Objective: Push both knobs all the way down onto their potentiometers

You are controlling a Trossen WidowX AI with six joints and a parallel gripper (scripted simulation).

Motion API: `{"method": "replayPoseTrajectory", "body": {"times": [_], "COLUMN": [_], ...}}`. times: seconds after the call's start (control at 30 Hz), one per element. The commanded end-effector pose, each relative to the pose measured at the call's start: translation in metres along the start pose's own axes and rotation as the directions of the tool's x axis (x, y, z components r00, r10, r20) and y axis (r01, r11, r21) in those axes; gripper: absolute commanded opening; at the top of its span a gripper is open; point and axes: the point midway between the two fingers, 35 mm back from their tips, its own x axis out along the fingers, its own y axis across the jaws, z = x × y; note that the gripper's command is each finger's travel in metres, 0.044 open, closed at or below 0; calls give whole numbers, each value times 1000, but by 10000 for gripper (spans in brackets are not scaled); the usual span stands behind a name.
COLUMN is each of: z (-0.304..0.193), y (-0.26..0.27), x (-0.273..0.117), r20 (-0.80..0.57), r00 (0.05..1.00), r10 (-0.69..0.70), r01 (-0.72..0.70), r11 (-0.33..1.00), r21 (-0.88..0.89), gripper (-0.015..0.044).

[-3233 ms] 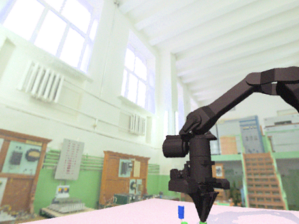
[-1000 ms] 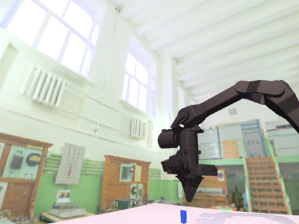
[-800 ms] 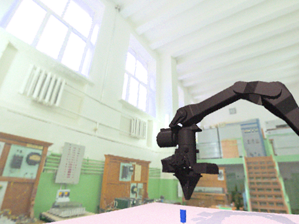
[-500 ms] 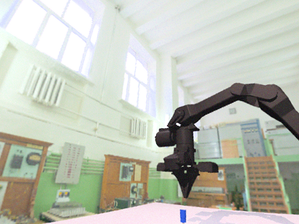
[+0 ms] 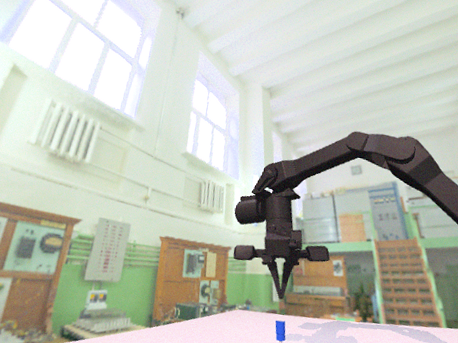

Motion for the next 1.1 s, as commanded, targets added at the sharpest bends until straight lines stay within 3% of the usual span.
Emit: {"method": "replayPoseTrajectory", "body": {"times": [0.0,1.07], "z": [-5,-6], "y": [-2,-2], "x": [-4,34], "r20": [-5,-5], "r00": [1000,1000], "r10": [2,4], "r01": [-3,-5], "r11": [988,978], "r21": [-156,-207], "gripper": [0,0]}}
